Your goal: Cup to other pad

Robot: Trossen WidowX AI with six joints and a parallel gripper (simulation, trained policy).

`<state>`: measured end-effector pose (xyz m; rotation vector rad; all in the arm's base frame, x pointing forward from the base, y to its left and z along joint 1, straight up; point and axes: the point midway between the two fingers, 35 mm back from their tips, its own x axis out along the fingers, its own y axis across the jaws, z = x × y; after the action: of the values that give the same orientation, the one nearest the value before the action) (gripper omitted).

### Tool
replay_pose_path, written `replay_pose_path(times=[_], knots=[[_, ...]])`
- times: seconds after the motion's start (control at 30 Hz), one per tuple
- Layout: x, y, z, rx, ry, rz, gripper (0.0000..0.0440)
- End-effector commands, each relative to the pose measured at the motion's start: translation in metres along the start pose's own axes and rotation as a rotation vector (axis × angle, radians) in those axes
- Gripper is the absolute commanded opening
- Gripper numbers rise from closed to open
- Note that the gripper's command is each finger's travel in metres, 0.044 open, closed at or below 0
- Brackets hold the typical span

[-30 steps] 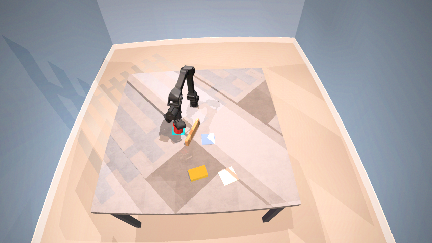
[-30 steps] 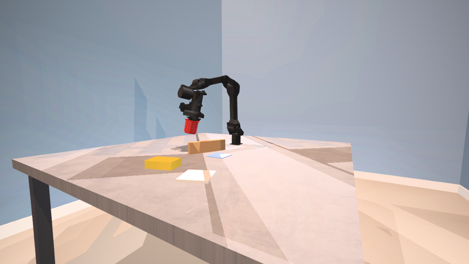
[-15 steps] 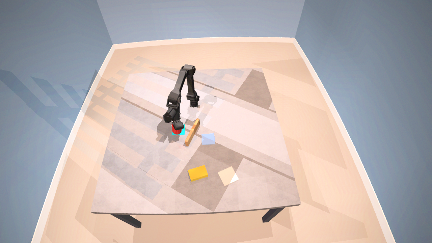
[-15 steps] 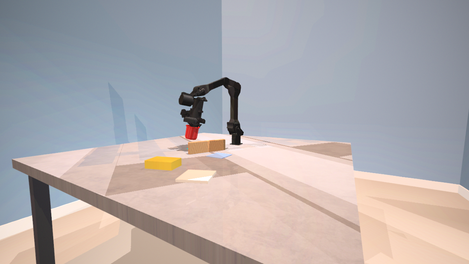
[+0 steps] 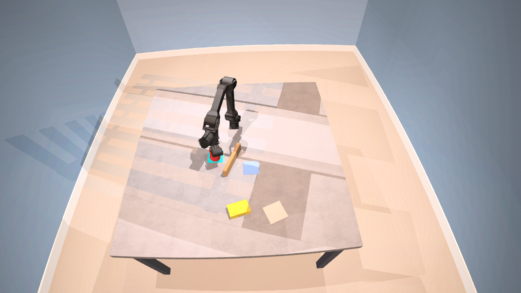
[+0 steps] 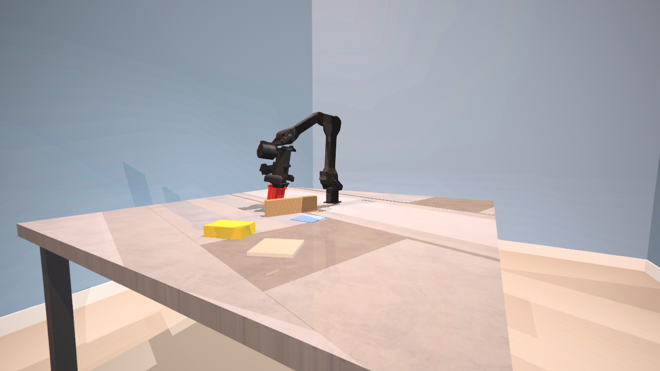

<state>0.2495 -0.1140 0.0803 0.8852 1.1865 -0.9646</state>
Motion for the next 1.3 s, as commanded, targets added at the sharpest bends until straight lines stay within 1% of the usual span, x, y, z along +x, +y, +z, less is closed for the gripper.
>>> replay_pose_path(times=[0.0,0.17,0.23,0.27,0.37,0.4,0.57,0.73,1.07,1.27], knots=[[0.006,-0.007,-0.004,0.009,0.003,-0.010,0.0009],[0.013,-0.018,-0.008,0.025,0.010,-0.030,0.0025],[0.014,-0.019,-0.007,0.033,0.004,-0.024,0.0047],[0.014,-0.020,-0.006,0.038,0.000,-0.020,0.0062],[0.011,-0.018,-0.001,0.055,-0.020,0.010,0.0141],[0.009,-0.017,0.000,0.060,-0.026,0.020,0.0158],[0.003,-0.018,-0.001,0.063,-0.037,0.056,0.0168],[-0.003,-0.020,-0.001,0.065,-0.052,0.088,0.0187],[-0.019,-0.025,-0.001,0.083,-0.083,0.143,0.0254],[-0.032,-0.028,0.002,0.097,-0.108,0.175,0.0288]])
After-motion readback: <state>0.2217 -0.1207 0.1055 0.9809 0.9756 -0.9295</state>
